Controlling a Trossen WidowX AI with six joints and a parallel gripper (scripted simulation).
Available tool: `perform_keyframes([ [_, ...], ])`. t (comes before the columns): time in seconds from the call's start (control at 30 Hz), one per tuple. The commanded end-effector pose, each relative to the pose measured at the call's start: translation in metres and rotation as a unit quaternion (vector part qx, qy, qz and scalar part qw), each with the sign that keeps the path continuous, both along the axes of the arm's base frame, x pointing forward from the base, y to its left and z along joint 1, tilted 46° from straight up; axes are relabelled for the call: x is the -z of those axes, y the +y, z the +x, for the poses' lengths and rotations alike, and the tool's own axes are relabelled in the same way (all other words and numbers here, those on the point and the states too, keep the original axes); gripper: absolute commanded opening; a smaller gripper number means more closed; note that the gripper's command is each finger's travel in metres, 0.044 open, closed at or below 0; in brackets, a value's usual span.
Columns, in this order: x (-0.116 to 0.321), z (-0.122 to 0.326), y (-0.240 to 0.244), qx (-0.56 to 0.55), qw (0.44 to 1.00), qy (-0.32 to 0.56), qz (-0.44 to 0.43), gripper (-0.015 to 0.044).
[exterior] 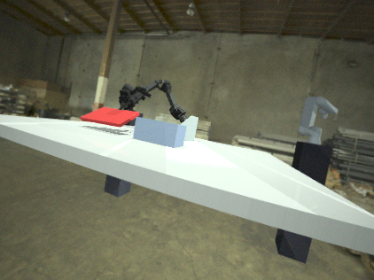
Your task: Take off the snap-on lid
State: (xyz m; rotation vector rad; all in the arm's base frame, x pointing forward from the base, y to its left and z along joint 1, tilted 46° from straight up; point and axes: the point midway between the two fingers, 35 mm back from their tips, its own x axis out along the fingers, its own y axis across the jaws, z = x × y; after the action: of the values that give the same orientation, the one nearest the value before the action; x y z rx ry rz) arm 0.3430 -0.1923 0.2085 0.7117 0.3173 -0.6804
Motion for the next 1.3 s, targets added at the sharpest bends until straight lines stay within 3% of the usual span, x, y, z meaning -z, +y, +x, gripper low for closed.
perform_keyframes([
  [0.0,0.003,0.001,-0.001,-0.006,1.000,0.000,0.000,0.0000],
  [1.27,0.024,0.000,-0.023,-0.006,1.000,0.000,0.000,0.0000],
])
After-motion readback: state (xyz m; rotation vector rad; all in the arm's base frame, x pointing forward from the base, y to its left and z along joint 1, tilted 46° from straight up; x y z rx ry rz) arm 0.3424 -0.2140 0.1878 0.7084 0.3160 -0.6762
